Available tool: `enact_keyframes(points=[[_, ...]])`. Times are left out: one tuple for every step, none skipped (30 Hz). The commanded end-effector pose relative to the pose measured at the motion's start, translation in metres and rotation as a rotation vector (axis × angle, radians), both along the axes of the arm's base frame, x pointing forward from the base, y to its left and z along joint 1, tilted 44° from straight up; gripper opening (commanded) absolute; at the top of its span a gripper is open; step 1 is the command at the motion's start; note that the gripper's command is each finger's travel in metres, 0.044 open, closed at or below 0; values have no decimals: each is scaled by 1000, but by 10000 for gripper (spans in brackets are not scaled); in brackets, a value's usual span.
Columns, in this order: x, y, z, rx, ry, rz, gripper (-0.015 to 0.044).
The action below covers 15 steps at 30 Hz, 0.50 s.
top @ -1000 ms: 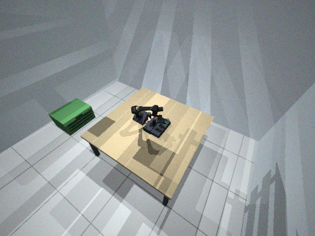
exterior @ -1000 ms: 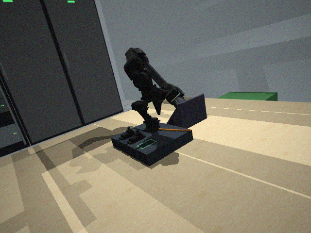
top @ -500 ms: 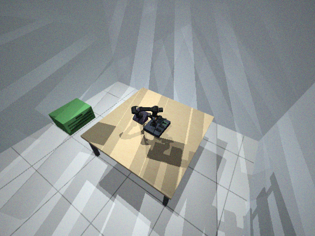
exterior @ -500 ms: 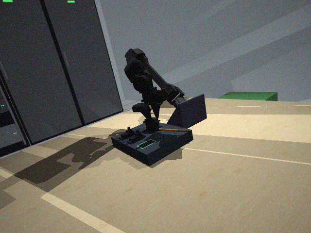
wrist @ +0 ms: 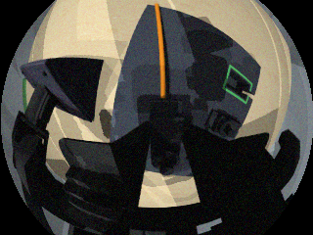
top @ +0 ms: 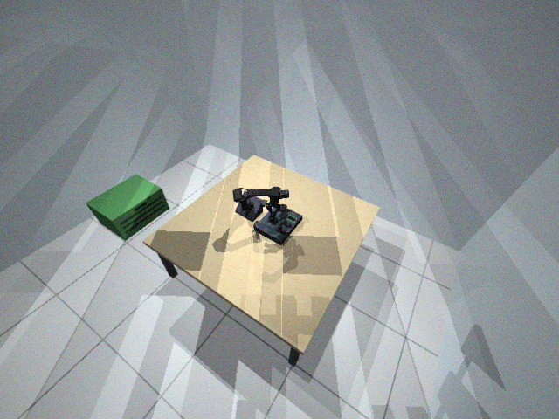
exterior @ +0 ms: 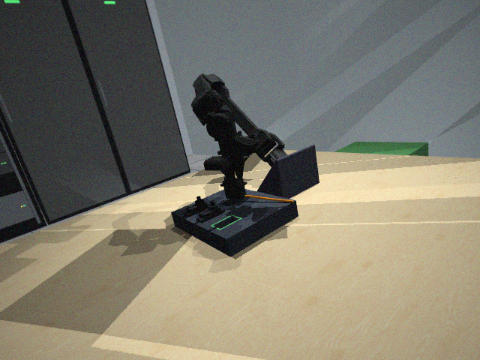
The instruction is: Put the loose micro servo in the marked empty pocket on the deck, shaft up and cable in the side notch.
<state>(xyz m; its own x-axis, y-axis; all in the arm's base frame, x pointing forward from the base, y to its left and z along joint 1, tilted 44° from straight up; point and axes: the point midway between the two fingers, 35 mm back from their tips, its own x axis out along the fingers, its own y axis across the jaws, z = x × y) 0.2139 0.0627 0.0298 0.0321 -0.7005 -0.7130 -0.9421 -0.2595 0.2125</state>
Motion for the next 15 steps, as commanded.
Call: enact_keyframes(points=[[-1, 12, 15, 14, -11, 4, 0], [-2, 12, 16, 14, -11, 4, 0], [-2, 12, 16, 14, -11, 4, 0], [-3, 12, 17, 14, -11, 4, 0], [-2, 11, 17, 14, -11, 4, 0], [-2, 11, 17, 14, -11, 4, 0], [-3, 11, 18, 14, -11, 4, 0], [-3, 10, 18, 14, -11, 4, 0], [-3, 10, 18, 14, -11, 4, 0], [-3, 10, 19, 14, -11, 4, 0], [-3, 9, 19, 14, -11, 4, 0], [-3, 9, 19, 14, -11, 4, 0], [-3, 9, 19, 14, -11, 4, 0], [-3, 9, 19, 14, -11, 4, 0], [-1, 9, 19, 14, -11, 4, 0]])
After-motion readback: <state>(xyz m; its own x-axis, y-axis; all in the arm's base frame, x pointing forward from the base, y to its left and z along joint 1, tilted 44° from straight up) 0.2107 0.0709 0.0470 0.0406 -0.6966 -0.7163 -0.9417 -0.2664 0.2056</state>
